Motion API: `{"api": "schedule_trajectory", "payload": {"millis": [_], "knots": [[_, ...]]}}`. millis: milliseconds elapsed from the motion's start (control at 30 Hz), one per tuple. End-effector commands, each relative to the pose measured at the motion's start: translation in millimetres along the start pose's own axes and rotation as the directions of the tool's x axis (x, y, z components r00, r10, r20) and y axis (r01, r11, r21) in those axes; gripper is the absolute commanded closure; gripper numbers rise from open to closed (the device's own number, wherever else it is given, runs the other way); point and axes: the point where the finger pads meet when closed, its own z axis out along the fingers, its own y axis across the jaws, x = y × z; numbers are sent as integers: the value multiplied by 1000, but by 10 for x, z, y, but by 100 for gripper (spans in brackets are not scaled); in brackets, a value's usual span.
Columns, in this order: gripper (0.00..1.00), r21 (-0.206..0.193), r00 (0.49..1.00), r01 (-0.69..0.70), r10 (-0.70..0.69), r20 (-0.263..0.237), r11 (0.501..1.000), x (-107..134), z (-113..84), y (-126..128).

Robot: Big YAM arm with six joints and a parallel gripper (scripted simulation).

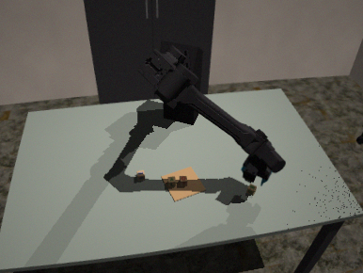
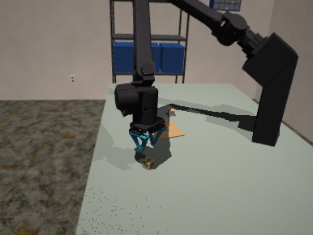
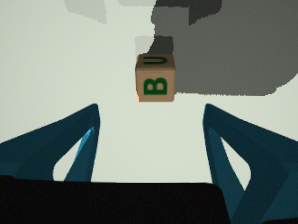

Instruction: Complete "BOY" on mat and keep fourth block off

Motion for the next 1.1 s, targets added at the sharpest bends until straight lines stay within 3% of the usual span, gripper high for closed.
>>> {"api": "schedule_trajectory", "payload": {"millis": [0,467,1067], "knots": [[35,7,1000,6,-6,4,1000,12,125,7],[35,7,1000,6,-6,4,1000,15,330,4],[35,6,1000,5,-5,3,1000,32,401,4]]}}
